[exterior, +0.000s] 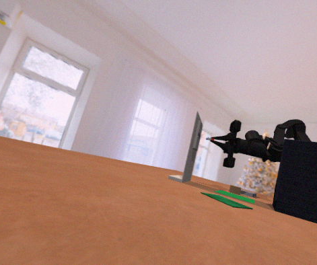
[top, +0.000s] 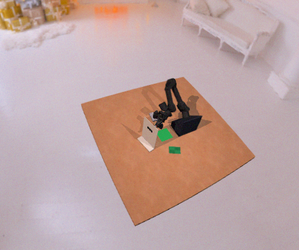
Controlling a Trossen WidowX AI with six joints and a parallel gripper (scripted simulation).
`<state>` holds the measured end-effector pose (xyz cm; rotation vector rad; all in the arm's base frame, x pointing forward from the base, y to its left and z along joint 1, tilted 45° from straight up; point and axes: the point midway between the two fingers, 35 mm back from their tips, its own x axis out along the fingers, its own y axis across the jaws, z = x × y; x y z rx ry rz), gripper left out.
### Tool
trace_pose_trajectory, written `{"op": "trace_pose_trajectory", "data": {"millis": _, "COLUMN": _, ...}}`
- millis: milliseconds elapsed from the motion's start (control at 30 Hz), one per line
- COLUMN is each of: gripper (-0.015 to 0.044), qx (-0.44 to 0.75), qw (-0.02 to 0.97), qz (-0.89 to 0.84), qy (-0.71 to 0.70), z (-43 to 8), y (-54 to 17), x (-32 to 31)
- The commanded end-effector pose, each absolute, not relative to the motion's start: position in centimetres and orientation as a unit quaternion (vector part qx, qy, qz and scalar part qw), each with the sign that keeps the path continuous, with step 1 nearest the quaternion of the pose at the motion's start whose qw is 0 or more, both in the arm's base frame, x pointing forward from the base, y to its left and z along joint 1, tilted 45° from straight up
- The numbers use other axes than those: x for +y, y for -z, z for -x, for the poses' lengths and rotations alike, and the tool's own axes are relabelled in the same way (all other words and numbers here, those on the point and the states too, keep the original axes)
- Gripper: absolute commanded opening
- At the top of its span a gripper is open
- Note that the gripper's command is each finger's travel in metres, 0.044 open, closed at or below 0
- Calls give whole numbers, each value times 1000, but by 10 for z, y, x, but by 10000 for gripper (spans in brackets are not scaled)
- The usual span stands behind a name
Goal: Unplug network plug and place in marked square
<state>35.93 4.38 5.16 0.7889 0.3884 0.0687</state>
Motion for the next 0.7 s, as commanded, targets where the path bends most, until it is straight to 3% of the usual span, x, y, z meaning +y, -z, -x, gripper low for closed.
{"op": "trace_pose_trajectory", "data": {"millis": 0, "gripper": 0, "qx": 189, "qw": 904, "qz": -382, "qy": -32, "z": -356, "y": -51, "x": 43}}
{"op": "trace_pose_trajectory", "data": {"millis": 667, "gripper": 0, "qx": 189, "qw": 904, "qz": -382, "qy": -32, "z": -344, "y": -54, "x": 42}}
